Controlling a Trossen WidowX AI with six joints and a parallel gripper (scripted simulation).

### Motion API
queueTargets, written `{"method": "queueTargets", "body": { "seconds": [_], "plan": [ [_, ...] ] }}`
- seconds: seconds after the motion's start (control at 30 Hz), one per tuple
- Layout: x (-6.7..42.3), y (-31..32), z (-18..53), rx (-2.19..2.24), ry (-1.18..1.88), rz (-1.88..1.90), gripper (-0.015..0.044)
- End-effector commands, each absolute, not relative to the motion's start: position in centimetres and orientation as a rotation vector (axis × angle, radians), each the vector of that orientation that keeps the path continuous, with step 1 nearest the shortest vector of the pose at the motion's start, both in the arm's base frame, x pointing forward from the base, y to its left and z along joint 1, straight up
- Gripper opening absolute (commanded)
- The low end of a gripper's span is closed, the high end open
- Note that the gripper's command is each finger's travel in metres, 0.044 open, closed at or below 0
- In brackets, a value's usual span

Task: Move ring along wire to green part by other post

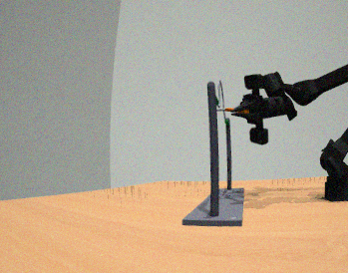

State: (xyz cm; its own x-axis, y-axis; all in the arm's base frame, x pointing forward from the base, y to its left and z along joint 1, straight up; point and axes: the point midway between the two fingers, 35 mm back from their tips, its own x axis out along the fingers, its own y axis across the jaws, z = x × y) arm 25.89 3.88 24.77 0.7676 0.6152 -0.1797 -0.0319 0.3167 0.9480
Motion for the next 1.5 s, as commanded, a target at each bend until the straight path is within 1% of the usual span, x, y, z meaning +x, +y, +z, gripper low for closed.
{"method": "queueTargets", "body": {
  "seconds": [0.0,0.33,0.7,1.47],
  "plan": [
    [25.7,4.1,26.2,1.249,0.586,0.487,-0.0150],
    [25.6,4.4,28.0,1.332,0.584,0.506,-0.0150],
    [25.6,4.4,28.8,1.316,0.589,0.496,-0.0150],
    [25.6,4.0,27.7,1.045,0.611,0.404,-0.0150]
  ]
}}
